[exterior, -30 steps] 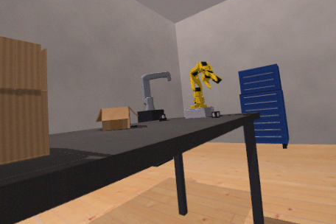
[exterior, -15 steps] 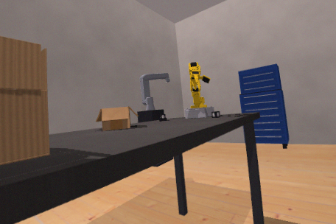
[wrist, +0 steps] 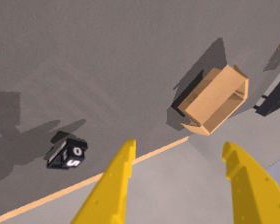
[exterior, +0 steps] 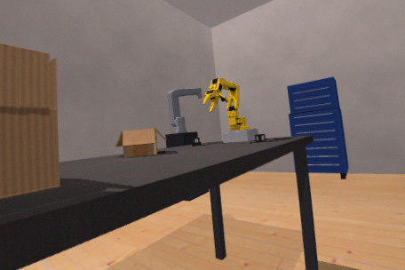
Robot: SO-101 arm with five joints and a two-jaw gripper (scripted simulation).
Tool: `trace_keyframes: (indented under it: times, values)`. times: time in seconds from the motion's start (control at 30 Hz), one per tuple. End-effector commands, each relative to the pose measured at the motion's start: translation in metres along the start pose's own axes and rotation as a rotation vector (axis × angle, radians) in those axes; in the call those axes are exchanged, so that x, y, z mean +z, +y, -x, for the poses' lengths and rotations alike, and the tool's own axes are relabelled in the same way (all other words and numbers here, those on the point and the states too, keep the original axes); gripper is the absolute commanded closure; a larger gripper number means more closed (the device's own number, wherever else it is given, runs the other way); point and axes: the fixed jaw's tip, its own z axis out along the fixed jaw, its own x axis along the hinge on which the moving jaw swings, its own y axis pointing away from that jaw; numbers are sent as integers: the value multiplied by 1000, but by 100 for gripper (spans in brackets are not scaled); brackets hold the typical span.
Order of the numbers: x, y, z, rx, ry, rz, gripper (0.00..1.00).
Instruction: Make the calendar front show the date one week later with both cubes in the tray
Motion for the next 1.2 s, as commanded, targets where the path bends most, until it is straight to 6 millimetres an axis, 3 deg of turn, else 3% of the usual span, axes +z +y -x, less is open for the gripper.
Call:
trace_keyframes:
  times: [0.0,0.03,0.1,0.33,0.57,1.17]
  values:
    - [2,2,-42,180,81,3,65]
    - [2,5,-51,222,100,6,65]
    - [2,5,-51,222,100,6,65]
    - [-5,31,-105,484,218,21,65]
    - [-14,57,-139,671,302,31,65]
    - [-22,77,-159,795,358,36,65]
